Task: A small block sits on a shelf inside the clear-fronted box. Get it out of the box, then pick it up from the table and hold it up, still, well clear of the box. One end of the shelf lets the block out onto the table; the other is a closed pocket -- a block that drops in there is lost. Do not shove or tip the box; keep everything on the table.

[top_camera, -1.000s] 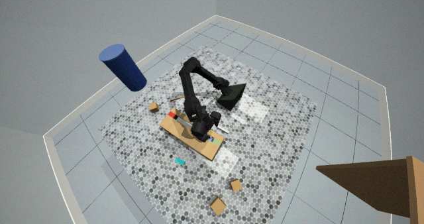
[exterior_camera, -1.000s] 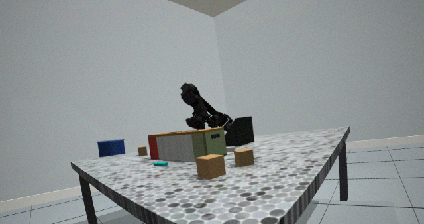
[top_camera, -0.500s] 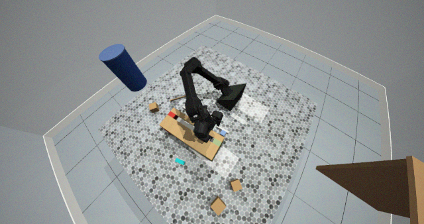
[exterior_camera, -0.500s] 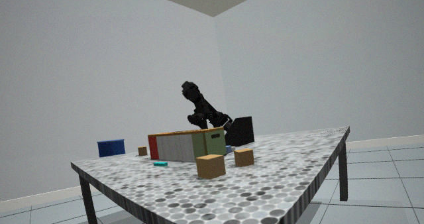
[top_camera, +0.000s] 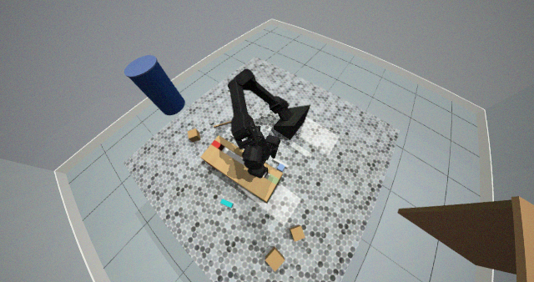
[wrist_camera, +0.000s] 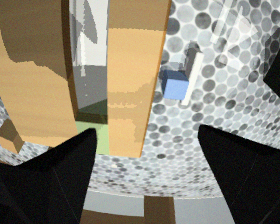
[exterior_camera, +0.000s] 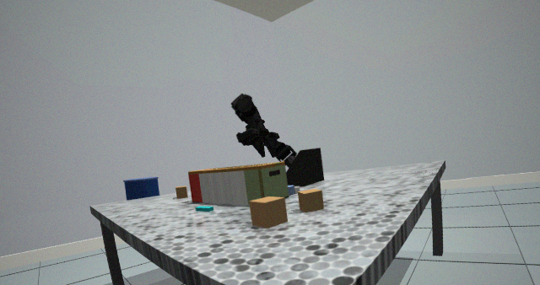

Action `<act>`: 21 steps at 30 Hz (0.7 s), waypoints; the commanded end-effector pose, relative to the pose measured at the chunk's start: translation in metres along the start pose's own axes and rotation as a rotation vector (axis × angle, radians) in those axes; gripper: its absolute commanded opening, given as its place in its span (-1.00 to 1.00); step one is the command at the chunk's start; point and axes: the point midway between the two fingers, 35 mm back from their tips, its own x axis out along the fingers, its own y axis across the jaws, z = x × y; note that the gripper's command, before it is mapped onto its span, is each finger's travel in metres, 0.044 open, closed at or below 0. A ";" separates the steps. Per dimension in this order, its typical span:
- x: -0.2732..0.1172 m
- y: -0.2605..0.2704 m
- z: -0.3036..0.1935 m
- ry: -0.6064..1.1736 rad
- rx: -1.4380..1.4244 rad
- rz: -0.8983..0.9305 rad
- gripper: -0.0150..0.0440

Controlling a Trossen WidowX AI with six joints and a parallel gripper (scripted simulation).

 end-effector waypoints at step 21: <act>0.000 -0.016 -0.028 -0.247 -1.979 -0.077 0.47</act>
